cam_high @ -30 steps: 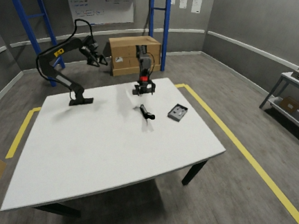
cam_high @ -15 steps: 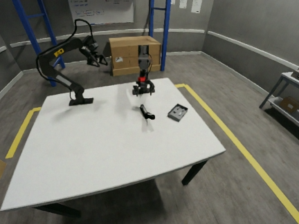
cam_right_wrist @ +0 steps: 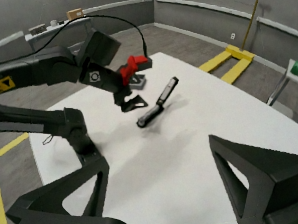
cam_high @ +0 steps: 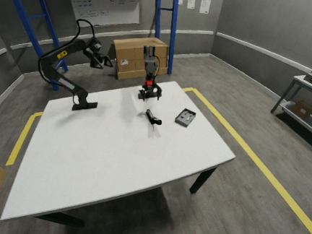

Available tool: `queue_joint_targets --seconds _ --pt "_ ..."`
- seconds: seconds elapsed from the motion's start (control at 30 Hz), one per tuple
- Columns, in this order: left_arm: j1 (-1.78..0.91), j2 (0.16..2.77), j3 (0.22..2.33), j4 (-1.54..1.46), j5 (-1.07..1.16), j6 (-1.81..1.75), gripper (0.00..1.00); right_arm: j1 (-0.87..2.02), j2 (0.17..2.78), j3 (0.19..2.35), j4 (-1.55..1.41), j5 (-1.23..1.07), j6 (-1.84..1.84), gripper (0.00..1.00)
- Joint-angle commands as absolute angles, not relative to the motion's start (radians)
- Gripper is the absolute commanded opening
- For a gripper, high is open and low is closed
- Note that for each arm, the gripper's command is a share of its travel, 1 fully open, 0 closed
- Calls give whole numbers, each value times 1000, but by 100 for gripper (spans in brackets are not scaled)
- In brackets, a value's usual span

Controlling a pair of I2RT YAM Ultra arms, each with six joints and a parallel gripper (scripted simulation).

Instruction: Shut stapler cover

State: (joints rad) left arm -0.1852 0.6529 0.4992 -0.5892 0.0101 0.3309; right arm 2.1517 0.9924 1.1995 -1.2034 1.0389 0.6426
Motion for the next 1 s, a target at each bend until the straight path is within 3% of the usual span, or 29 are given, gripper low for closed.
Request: queue_joint_targets --seconds 0.0,0.37,0.9,0.93,0.97 --pt "-152 747 590 -491 15 334 100 2157 1036 1177 -1176 1179 727 100" --pt "-102 1100 833 -420 -12 311 100 2144 1084 1169 -1184 1224 764 100" --pt "-96 1190 922 -412 -10 311 100 2144 1086 1169 -1185 1224 765 100" --pt "-96 1192 922 -429 -17 304 89 2144 1086 1169 -1185 1224 765 100" --pt "-96 1192 922 -429 -17 304 89 2144 1086 1169 -1185 1224 765 100"
